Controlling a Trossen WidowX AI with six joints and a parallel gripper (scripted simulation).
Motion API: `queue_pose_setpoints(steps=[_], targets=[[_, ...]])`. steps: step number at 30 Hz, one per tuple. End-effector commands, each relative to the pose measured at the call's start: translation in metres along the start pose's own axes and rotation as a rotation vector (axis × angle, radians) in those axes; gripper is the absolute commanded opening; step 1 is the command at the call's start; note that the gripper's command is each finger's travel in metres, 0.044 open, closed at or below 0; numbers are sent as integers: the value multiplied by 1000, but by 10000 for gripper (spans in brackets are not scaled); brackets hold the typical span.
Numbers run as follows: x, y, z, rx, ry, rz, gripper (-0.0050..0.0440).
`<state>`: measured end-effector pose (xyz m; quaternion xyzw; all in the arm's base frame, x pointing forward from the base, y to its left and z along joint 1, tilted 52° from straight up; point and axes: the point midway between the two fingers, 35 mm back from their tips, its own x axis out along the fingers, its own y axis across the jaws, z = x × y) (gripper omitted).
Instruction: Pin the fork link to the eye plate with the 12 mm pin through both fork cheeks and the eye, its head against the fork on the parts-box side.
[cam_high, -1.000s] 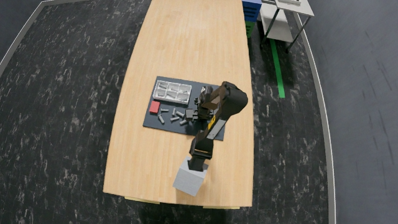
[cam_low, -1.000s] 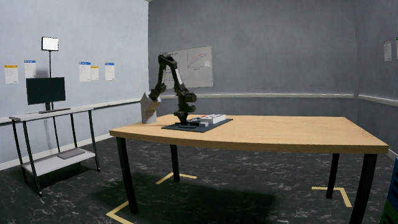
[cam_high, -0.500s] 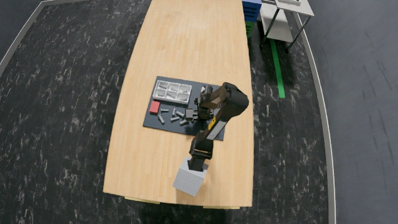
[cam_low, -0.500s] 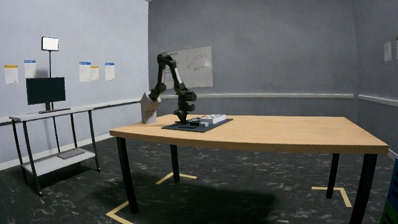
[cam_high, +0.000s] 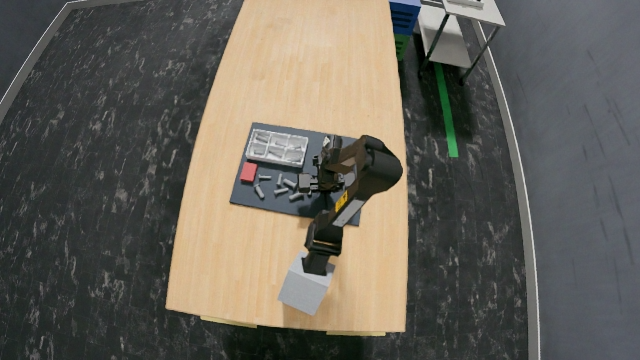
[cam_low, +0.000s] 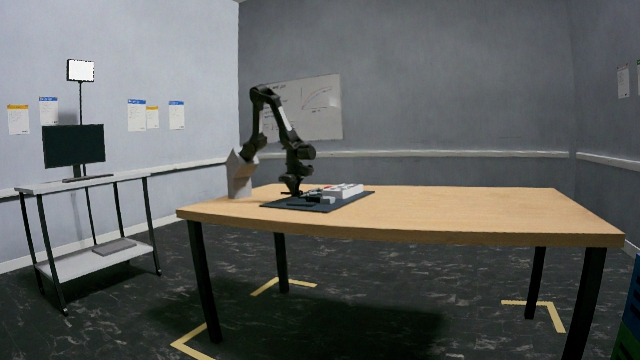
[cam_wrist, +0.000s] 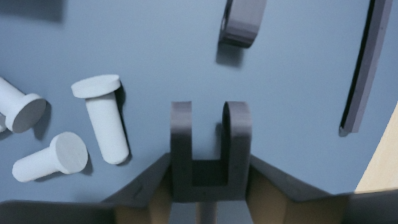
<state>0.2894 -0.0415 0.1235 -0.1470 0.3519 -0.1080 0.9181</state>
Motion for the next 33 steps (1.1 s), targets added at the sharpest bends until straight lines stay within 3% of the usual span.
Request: queue_pose_setpoints(steps=[1, 33], targets=[[-10, -3, 10, 12, -36, -7, -50], [-18, -3, 10, 11, -37, -6, -50]])
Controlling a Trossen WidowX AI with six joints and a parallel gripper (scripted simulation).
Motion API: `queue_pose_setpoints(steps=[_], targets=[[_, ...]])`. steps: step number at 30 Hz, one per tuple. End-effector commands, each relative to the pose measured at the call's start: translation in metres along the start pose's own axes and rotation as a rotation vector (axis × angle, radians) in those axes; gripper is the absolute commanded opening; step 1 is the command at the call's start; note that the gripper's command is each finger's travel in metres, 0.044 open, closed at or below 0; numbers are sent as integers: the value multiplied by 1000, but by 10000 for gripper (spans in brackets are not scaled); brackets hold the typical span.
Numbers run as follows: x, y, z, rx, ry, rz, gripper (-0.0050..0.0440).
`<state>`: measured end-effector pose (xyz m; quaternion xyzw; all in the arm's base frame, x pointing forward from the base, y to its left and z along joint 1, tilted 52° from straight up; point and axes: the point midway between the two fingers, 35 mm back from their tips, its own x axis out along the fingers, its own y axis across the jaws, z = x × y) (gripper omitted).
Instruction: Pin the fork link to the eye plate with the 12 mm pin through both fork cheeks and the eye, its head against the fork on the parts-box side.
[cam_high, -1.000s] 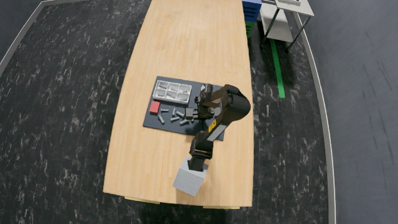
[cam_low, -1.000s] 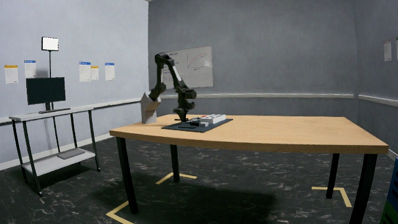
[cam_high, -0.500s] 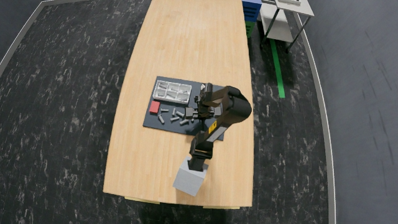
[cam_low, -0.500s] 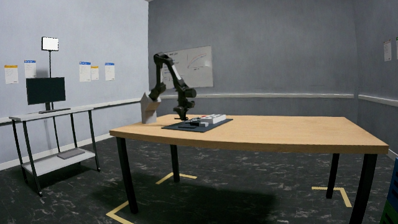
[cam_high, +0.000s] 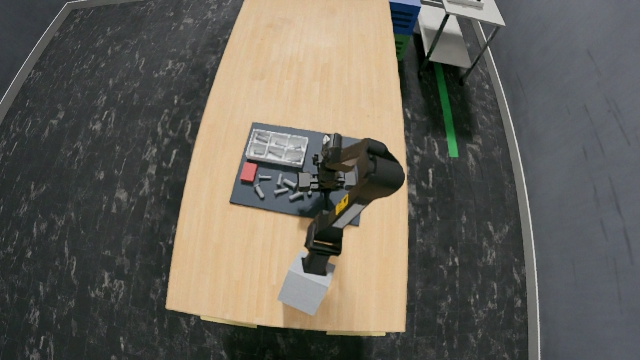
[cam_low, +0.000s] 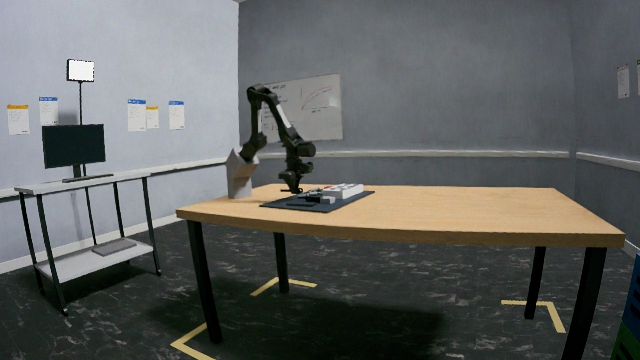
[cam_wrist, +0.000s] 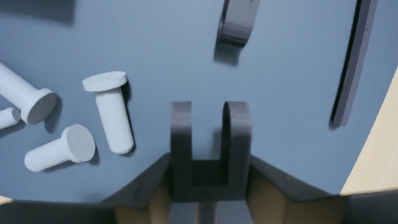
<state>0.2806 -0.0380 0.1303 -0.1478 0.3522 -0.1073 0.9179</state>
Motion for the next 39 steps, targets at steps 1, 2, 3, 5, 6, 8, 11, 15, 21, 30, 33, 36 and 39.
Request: queue_pose_setpoints(steps=[1, 2, 3, 5, 6, 8, 11, 15, 21, 30, 33, 36, 39], targets=[[-7, -3, 10, 13, -37, -7, -50], [-7, -3, 10, 13, -37, -7, -50], [-7, -3, 10, 13, -37, -7, -50], [-7, -3, 10, 13, -37, -7, -50], [-7, -3, 10, 13, -37, -7, -50], [-7, -3, 10, 13, -37, -7, -50], [-7, -3, 10, 13, -37, -7, -50], [-7, -3, 10, 13, -37, -7, -50], [-7, -3, 10, 13, -37, -7, -50], [-2, -5, 17, 59, -20, -2, -50], [1, -13, 45, 182, -26, -2, -50], [2, -16, 54, 225, -28, -2, -50], [1, -15, 55, 222, -29, -1, -50]])
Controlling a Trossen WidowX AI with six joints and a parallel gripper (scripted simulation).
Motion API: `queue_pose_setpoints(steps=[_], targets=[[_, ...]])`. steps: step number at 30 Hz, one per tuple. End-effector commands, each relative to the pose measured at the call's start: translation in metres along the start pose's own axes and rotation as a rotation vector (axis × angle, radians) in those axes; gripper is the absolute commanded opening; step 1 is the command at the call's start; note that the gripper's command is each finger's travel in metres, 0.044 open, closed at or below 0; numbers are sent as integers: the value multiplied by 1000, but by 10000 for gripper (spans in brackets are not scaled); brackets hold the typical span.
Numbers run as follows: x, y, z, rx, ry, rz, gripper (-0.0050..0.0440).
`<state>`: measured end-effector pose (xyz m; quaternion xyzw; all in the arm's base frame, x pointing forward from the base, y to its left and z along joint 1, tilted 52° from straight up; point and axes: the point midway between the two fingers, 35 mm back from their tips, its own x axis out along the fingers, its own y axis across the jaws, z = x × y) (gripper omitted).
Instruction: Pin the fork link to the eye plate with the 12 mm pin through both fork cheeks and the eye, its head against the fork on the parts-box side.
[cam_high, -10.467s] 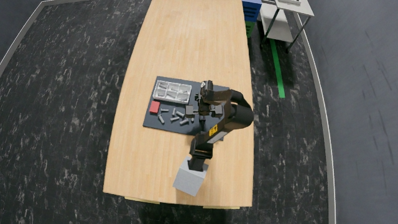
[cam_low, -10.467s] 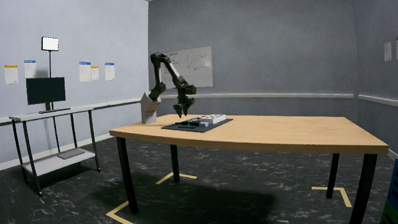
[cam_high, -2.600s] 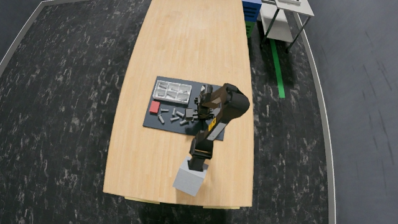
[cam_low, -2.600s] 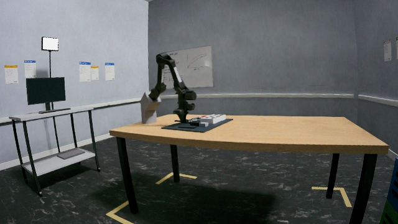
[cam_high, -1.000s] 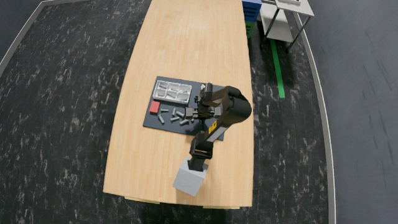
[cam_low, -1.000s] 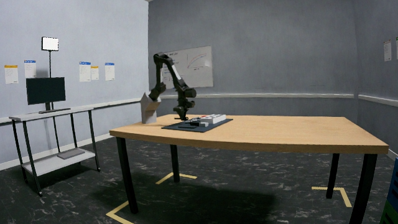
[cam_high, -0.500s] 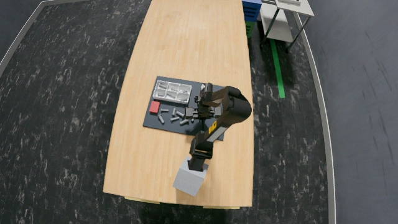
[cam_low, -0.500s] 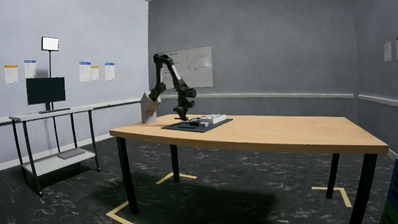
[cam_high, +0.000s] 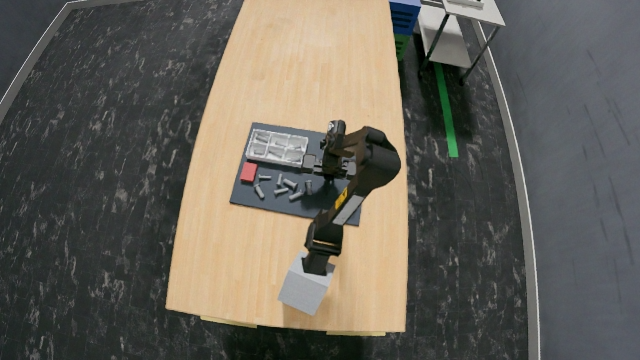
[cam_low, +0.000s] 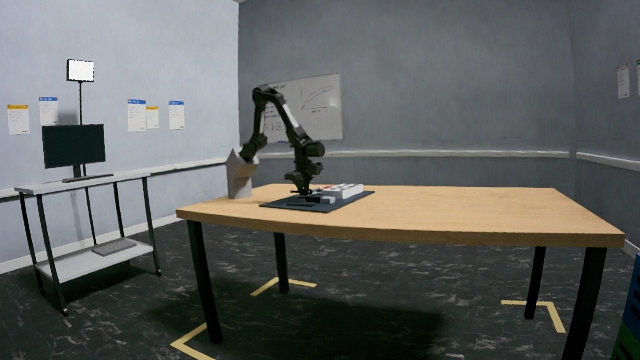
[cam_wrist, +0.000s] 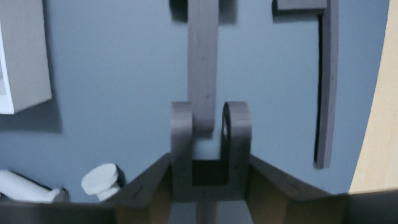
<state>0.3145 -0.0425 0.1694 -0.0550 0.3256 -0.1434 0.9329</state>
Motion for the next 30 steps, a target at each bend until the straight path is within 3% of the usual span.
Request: queue_pose_setpoints(steps=[1, 30], targets=[[-1, 1, 5, 16, 0, 4, -50], [-3, 0, 6, 16, -10, 4, -50]])
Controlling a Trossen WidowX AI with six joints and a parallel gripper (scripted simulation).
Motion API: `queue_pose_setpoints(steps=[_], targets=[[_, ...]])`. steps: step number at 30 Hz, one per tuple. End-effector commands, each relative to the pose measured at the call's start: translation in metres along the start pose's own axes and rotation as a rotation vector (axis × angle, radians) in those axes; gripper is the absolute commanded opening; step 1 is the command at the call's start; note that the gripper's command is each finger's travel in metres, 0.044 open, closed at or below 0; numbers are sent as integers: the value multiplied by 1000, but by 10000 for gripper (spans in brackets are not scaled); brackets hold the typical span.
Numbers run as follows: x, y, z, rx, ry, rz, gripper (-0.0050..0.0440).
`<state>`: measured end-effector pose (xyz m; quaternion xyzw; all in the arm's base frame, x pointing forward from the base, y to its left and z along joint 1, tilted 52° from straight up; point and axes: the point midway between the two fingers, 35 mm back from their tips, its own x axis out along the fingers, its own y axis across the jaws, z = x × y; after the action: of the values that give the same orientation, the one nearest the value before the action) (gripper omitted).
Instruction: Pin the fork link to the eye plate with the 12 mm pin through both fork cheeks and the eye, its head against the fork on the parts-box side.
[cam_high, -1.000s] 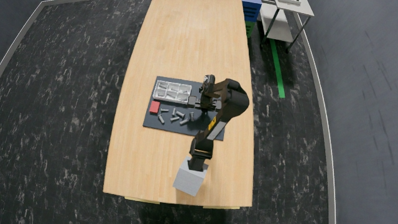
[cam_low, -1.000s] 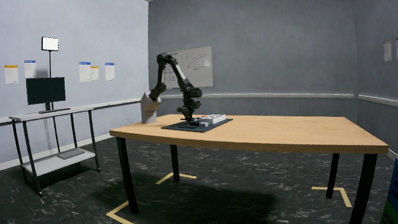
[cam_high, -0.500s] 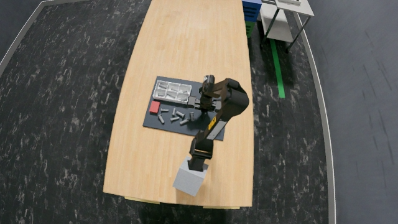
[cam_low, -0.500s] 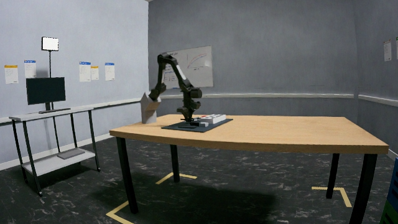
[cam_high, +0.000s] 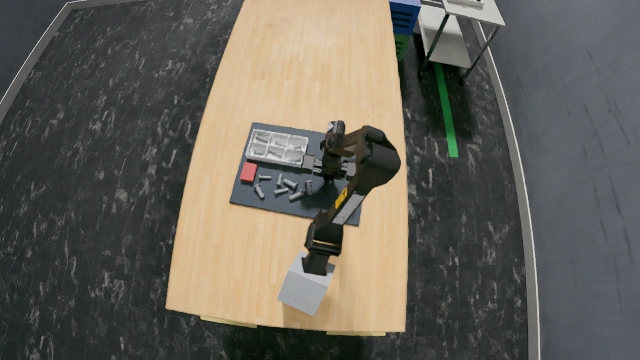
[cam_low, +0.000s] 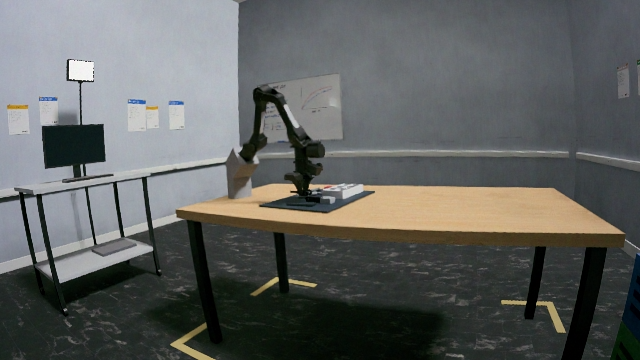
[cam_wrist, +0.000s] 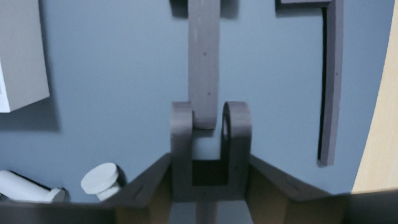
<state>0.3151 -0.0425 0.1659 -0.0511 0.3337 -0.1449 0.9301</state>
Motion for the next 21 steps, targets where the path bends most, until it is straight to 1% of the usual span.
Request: queue_pose_setpoints(steps=[1, 21], targets=[[-6, -1, 8, 11, -28, 5, -50], [-5, 1, 9, 9, -24, 6, -50]])
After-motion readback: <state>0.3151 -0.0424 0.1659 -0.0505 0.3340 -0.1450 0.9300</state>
